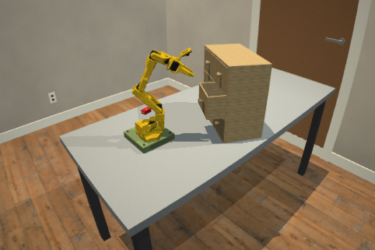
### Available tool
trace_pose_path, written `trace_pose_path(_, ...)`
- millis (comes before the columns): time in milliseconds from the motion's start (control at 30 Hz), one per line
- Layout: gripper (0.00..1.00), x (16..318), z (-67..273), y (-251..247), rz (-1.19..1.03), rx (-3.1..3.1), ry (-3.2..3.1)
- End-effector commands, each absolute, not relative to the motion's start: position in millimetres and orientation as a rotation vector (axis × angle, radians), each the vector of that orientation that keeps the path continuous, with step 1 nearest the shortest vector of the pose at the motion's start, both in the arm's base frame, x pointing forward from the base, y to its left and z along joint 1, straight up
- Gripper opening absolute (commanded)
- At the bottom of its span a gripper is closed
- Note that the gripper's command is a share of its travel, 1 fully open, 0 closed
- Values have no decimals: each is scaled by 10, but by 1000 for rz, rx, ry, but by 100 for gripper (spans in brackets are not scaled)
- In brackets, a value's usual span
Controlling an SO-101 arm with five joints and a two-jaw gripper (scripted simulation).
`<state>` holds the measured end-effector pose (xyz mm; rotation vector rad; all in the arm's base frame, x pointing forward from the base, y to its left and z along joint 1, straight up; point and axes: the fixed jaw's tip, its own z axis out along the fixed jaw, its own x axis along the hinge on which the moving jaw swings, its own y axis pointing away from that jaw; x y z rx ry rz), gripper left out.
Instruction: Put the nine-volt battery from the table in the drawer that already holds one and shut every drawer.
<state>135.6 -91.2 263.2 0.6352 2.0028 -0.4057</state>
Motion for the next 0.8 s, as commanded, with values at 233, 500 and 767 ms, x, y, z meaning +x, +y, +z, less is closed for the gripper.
trace_pose_path(233,21,1337,2609,-935,-406,665,2011)
trace_pose_path(500,21,1331,2610,-937,-409,669,2009)
trace_pose_path(767,21,1331,2610,-938,-409,669,2009)
